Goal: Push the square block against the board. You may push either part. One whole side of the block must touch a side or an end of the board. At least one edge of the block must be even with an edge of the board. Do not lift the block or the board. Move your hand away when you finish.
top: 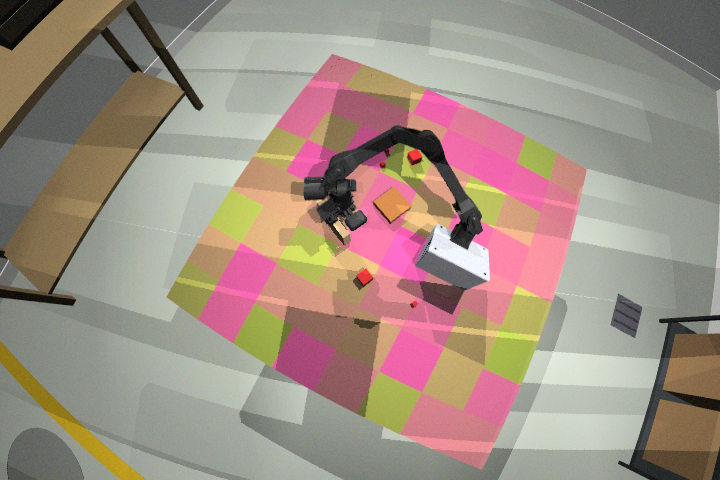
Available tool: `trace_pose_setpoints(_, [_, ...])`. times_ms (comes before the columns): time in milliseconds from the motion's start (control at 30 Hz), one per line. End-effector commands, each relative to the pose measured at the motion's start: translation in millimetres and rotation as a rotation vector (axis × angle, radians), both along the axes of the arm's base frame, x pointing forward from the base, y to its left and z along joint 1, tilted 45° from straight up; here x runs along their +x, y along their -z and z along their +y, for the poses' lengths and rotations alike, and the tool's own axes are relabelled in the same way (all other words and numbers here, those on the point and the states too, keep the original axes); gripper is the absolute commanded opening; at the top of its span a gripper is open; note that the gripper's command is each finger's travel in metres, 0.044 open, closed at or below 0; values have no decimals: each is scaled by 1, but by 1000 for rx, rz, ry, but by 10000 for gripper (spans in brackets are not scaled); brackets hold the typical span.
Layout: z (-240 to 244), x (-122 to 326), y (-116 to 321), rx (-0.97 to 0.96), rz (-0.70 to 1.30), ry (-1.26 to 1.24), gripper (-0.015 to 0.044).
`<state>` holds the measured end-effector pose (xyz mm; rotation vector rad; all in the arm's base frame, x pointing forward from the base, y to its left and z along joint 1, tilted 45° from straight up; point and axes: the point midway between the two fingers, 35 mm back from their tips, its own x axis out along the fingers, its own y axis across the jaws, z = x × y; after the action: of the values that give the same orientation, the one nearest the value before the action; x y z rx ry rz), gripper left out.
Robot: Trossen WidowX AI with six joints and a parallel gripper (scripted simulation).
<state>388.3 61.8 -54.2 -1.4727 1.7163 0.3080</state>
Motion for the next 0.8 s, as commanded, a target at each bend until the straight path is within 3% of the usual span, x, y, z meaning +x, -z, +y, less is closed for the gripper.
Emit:
trace_pose_setpoints(0, [4,2,0,-1,-9,-18,0])
trace_pose_setpoints(767, [27,19,20,1,-10,-18,0])
